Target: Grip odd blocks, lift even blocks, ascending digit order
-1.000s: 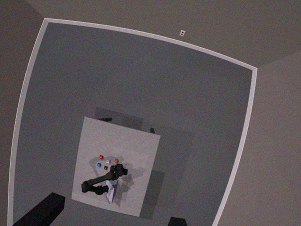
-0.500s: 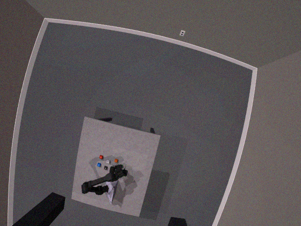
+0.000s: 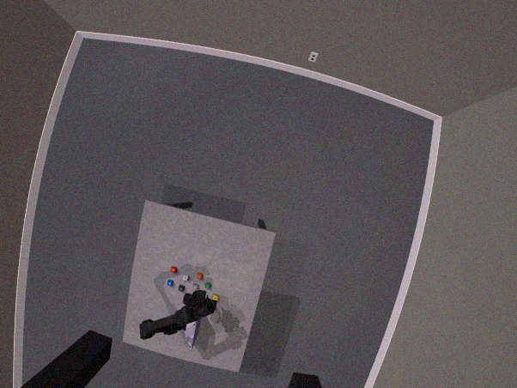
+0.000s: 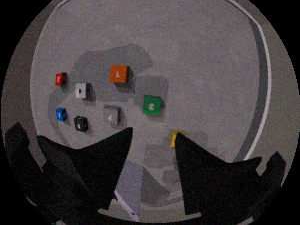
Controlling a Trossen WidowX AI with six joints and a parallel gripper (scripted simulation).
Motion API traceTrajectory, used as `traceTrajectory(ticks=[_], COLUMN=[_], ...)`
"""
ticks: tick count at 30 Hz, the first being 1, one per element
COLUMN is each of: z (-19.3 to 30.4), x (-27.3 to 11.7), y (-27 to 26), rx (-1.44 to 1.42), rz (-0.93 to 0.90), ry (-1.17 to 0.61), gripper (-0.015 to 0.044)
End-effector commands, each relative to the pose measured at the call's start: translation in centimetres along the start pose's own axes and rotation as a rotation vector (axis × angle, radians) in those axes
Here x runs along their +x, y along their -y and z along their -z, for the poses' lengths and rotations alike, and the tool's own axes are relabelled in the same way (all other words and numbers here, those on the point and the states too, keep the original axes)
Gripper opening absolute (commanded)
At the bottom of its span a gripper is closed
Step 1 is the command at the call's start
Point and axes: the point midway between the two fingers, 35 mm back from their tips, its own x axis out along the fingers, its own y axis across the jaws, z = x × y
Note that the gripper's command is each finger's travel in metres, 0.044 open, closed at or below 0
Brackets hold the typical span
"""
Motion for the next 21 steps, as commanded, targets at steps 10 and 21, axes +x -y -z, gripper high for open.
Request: traceTrajectory(ticks=[10,21], z=[0.2,-1.1], x=[-0.8,-0.9], y=[-0.4,-15.0], rx=[-0.008,-0.006], rz=[-0.005,-0.012], ry=[-0.019,-0.020], gripper=[0.0120,0.0120])
